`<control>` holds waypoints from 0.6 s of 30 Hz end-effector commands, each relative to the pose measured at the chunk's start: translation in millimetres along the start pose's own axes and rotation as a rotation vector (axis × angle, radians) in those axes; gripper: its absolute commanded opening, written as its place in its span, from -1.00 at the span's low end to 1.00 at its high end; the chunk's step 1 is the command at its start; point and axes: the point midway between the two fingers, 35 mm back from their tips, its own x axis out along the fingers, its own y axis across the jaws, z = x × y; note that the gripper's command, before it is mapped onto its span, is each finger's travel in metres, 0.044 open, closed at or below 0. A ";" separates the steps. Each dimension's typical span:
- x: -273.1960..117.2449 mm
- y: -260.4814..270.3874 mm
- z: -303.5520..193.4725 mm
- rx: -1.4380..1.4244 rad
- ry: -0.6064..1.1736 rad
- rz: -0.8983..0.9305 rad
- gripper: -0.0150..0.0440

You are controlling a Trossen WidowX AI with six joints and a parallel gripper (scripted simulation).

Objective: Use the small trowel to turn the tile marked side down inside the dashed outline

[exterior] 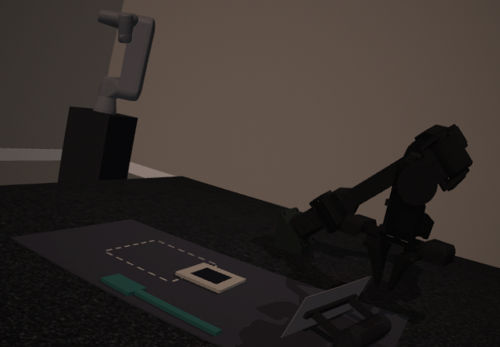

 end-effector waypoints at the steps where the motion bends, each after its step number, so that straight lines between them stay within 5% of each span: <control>1: 3.7 6.2 0.5 -0.004 -0.003 0.001 -0.15; 18: 4.2 34.7 -0.3 -0.003 -0.003 0.003 -0.15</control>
